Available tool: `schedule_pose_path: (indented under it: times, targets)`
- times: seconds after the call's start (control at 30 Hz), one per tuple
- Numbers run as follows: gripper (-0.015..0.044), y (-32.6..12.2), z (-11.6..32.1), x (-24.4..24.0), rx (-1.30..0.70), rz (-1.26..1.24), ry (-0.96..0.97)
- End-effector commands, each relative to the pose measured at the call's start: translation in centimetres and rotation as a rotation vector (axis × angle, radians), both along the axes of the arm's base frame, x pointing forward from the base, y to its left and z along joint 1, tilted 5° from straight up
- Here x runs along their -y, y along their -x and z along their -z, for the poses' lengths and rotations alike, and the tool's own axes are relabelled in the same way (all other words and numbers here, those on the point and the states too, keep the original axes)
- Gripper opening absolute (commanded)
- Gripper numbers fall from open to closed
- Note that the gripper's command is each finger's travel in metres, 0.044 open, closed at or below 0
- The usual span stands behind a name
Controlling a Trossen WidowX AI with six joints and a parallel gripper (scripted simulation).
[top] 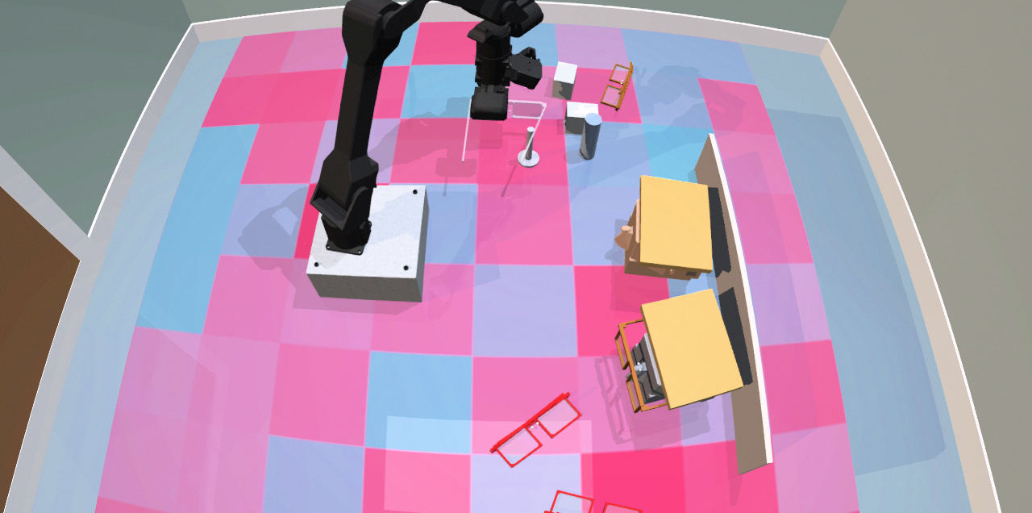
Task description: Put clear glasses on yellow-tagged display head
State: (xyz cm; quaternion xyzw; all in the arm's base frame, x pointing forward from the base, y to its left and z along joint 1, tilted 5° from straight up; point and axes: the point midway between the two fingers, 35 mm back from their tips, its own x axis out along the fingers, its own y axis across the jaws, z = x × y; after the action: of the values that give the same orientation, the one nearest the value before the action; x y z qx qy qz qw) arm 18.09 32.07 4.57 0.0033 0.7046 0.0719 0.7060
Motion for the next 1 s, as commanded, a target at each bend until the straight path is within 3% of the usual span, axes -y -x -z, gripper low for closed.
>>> schedule_pose_path:
  times: [0.0,0.97]
  targets:
    - [0.0,0.4,0.0,-0.1,0.003,0.002,0.0]
    - [0.0,1.8,0.0,-0.4,0.002,0.002,0.0]
